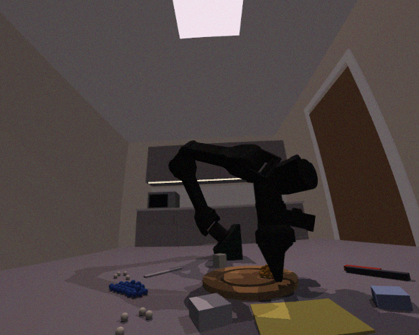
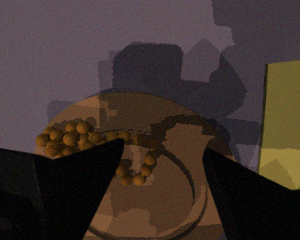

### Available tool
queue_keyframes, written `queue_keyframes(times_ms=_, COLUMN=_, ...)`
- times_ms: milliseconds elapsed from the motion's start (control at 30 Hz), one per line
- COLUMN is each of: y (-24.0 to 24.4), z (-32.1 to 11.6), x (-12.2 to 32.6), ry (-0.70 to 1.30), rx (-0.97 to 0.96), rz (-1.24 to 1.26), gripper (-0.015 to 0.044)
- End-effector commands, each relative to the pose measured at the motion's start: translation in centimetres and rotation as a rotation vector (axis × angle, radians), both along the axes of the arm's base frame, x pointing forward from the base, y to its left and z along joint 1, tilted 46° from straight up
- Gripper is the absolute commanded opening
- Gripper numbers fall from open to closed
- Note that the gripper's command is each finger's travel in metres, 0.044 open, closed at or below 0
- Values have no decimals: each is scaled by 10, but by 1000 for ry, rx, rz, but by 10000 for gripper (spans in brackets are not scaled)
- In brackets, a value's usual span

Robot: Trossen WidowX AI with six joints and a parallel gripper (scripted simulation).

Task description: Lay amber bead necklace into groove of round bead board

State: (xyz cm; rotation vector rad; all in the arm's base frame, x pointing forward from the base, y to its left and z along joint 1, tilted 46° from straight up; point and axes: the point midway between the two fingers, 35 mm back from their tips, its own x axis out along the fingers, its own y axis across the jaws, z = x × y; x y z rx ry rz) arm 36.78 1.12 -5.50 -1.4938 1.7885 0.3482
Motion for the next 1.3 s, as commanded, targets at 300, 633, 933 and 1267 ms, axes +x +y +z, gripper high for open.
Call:
queue_keyframes(times_ms=300, y=3, z=3, x=0, ry=4, rx=-3, rz=3, gripper=440)
queue_keyframes(times_ms=633, y=3, z=3, x=0, ry=4, rx=-3, rz=3, gripper=440)
queue_keyframes(times_ms=933, y=3, z=3, x=0, ry=4, rx=-3, rz=3, gripper=440)
queue_keyframes(times_ms=1267, y=3, z=3, x=0, ry=4, rx=-3, rz=3, gripper=440)
